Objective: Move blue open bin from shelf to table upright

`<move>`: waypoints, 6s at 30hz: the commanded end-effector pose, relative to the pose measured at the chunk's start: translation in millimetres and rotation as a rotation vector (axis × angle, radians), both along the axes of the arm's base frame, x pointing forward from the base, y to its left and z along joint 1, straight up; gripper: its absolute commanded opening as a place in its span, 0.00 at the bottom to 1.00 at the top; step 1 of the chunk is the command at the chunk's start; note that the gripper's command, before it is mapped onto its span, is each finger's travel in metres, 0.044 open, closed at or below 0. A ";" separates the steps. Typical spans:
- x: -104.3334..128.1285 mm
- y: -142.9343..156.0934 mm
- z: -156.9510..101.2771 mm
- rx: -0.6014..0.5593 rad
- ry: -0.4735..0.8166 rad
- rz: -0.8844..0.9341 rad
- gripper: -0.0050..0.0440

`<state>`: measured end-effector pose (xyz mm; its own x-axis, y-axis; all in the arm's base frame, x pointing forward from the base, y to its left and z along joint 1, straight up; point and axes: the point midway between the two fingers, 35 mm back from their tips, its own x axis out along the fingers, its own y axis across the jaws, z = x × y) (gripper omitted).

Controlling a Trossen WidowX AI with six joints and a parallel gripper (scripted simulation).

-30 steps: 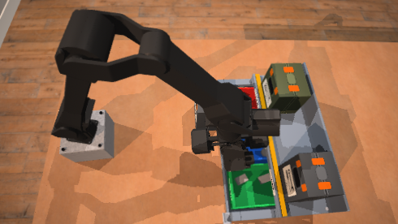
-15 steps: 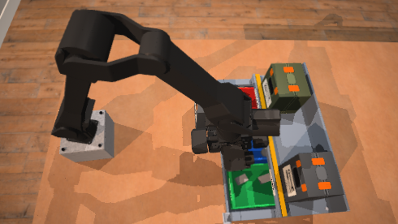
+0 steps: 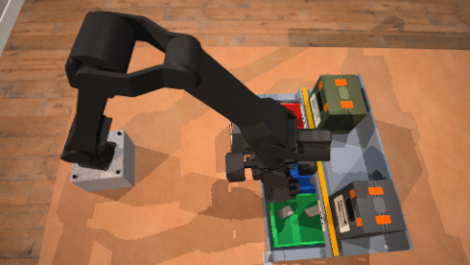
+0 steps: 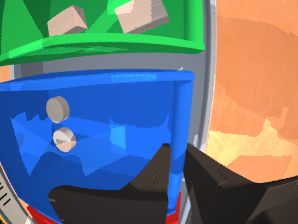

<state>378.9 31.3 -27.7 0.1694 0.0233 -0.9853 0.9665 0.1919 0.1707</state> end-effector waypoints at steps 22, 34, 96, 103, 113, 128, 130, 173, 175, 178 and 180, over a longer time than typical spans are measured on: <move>5.1 0.4 8.3 0.002 -0.026 0.000 0.10; 5.1 0.4 8.3 0.002 -0.026 0.000 0.10; 2.5 -0.3 28.4 0.002 -0.019 -0.001 0.10; 7.3 1.4 40.1 0.007 -0.030 0.001 0.10; 3.9 0.5 35.6 0.002 -0.015 0.000 0.10; 8.7 1.6 39.8 0.007 -0.031 0.001 0.10; 6.0 0.7 37.0 0.002 -0.021 0.001 0.10; 7.7 1.6 35.0 0.007 -0.032 0.001 0.10; 7.7 1.6 35.0 0.007 -0.032 0.001 0.10; 7.7 1.6 35.0 0.007 -0.032 0.001 0.10; 7.7 1.6 35.0 0.007 -0.032 0.001 0.10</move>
